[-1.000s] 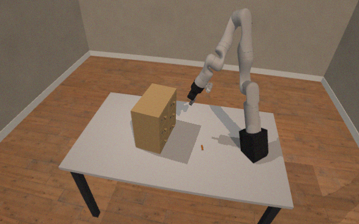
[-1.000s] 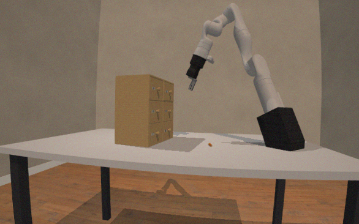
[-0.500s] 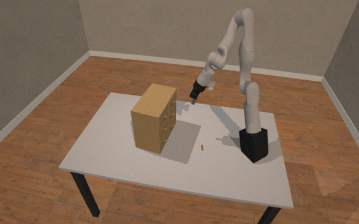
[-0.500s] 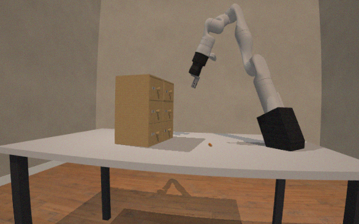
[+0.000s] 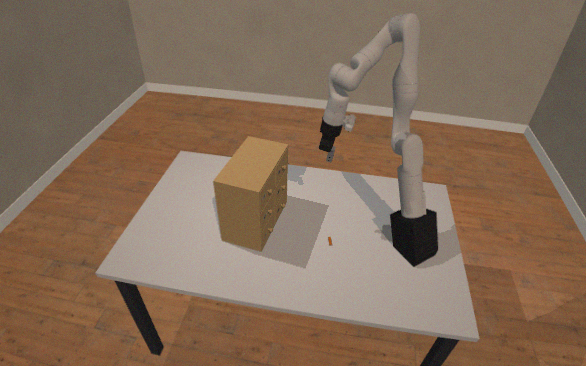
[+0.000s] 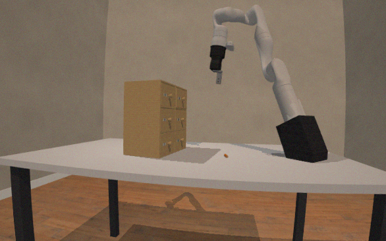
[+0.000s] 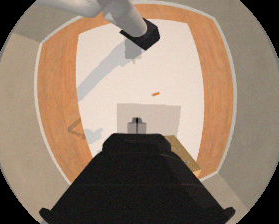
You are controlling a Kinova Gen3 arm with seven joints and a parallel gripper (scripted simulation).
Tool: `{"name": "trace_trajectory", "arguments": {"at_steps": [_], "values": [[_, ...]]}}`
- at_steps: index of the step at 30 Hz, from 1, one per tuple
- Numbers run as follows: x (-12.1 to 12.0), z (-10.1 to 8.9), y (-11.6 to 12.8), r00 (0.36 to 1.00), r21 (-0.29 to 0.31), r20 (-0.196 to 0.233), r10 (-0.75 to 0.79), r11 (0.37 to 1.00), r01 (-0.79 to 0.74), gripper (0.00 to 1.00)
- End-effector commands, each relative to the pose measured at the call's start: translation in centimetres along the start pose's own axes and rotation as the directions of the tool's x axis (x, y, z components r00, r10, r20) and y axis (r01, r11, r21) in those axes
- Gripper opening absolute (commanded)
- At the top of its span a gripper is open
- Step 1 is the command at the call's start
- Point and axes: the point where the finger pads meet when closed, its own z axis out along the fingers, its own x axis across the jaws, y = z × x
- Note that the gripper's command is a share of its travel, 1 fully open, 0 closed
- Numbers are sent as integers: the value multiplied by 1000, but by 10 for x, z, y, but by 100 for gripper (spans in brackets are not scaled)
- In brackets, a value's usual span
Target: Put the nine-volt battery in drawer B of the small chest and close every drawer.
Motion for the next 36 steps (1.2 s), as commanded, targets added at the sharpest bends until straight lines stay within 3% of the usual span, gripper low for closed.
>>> {"name": "trace_trajectory", "arguments": {"at_steps": [1, 7, 33, 34, 36], "values": [[4, -22, 5, 1000, 40, -15, 18, 999, -17, 0], [4, -43, -6, 1000, 125, -15, 18, 992, -16, 0], [4, -45, -7, 1000, 134, -15, 17, 991, -15, 0], [4, -45, -7, 1000, 134, -15, 17, 991, -15, 100], [4, -45, -7, 1000, 134, -15, 17, 991, -15, 100]]}}
